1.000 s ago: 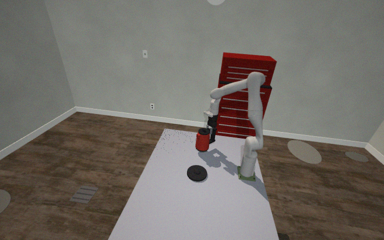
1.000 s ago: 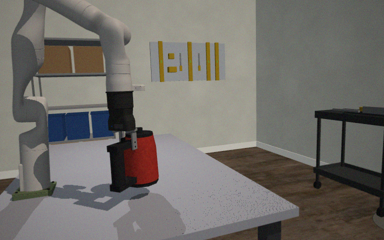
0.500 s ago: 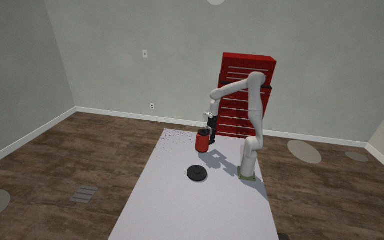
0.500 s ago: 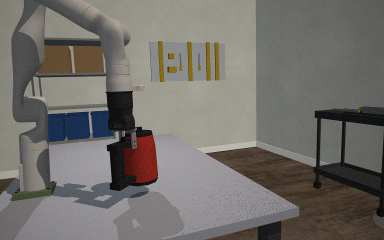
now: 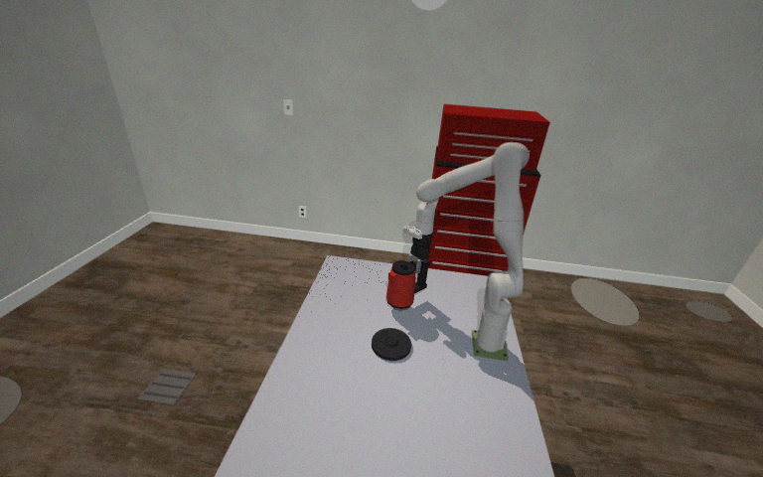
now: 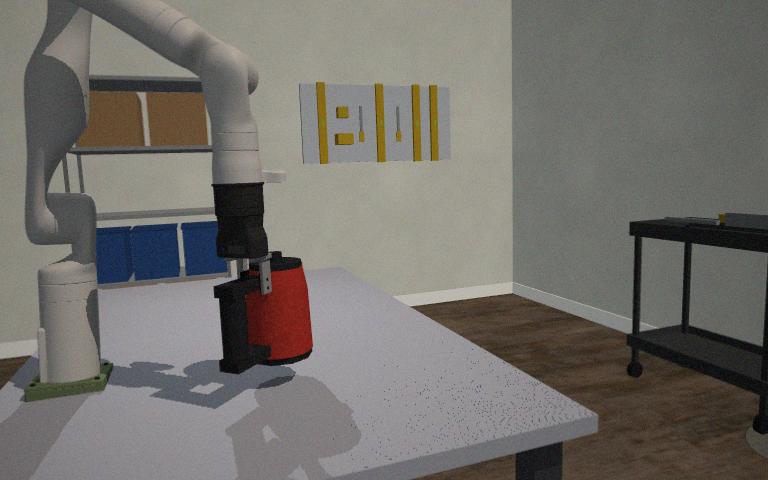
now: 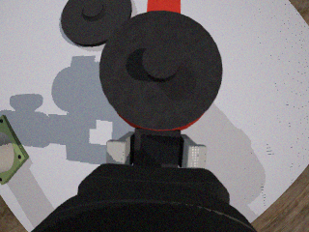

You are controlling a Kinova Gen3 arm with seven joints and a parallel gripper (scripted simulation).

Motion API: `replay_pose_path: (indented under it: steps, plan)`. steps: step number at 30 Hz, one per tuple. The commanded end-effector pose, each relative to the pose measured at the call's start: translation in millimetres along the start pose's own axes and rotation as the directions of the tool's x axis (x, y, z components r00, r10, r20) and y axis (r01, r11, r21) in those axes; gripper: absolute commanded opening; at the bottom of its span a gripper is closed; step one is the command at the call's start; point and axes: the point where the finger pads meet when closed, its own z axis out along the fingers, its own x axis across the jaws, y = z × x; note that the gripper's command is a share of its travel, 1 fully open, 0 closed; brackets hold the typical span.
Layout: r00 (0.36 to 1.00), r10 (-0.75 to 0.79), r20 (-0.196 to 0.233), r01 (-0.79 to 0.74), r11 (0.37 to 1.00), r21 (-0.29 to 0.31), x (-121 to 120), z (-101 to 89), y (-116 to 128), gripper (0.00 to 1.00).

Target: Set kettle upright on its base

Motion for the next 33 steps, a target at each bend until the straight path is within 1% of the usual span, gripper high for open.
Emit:
replay_pose_path:
  steps: [1,15,17,32,33]
  plan:
    - [1.0,-0.005,-0.005,0.004,1.0,-0.005,-3,-1.7,-3,0.0]
    - [1.0,-0.005,-0.005,0.004,1.0,-0.005,-36,-1.4,-42,0.0]
    - [1.0,-0.005,-0.005,0.004,1.0,-0.005,-36,-1.4,-42,0.0]
    - [1.0,-0.005,-0.005,0.004,1.0,-0.005,-74,-1.1,-87,0.0]
    - [1.0,-0.005,-0.005,0.004,1.0,-0.005,-74,-1.1,-87,0.0]
